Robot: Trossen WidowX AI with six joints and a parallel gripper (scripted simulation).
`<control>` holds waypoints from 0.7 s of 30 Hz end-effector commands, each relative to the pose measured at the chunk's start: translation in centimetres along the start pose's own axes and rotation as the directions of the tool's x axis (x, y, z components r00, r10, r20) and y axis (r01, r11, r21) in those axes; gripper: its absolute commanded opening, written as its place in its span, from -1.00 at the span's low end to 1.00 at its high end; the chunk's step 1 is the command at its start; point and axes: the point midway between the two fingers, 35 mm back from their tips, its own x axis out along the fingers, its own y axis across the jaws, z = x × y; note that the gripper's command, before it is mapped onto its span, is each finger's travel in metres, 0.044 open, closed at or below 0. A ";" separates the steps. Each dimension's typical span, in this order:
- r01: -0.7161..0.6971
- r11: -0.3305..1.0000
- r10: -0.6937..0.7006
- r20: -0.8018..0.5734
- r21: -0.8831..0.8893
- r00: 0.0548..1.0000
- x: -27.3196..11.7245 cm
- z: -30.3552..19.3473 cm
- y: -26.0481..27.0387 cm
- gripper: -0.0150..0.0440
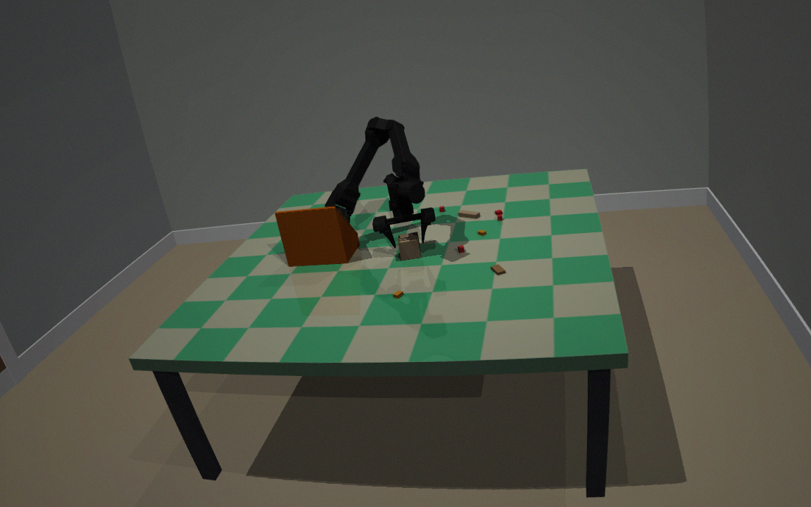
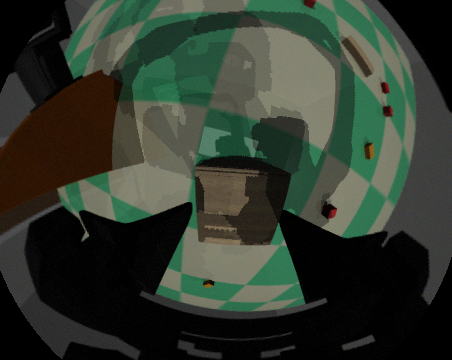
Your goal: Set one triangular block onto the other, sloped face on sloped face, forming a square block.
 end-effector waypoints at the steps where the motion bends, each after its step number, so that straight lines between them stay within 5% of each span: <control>1: 0.000 1.000 0.000 0.000 0.000 1.000 0.0 0.0 0.0 1.00; 6: 0.000 1.000 0.000 -0.002 0.000 1.000 -1.0 -0.2 -0.1 1.00; 13: -0.002 1.000 0.002 -0.004 0.001 1.000 -10.8 -0.1 0.0 1.00; 21: 0.010 1.000 -0.010 -0.011 0.007 1.000 -10.3 -0.3 -0.2 1.00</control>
